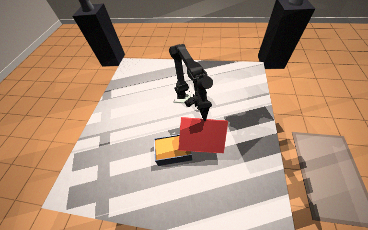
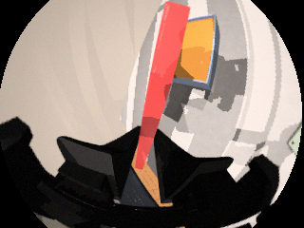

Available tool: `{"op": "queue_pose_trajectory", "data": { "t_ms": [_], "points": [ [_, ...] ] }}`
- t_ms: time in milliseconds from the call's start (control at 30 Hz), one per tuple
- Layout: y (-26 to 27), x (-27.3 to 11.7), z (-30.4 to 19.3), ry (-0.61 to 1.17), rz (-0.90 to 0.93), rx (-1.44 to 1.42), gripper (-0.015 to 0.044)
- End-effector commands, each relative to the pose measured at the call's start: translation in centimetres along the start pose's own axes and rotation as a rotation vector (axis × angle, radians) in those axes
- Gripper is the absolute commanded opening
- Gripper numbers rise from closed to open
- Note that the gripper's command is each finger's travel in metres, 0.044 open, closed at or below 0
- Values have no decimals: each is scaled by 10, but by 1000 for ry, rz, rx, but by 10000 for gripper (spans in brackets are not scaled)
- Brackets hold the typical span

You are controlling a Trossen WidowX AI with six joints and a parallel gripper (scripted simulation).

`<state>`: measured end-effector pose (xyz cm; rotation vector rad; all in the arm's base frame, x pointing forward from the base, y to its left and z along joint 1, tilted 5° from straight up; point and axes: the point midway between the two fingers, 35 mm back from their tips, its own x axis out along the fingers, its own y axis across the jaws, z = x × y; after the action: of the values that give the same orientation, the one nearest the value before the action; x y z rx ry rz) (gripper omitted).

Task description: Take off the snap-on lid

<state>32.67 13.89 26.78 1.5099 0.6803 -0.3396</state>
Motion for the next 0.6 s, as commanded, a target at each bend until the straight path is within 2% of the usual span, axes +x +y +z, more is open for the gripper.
{"op": "queue_pose_trajectory", "data": {
  "t_ms": [0, 567],
  "points": [
    [5, -4, -8, 1, 17, 6, 0],
    [3, -6, -42, 3, 16, 9, 0]
  ]
}}
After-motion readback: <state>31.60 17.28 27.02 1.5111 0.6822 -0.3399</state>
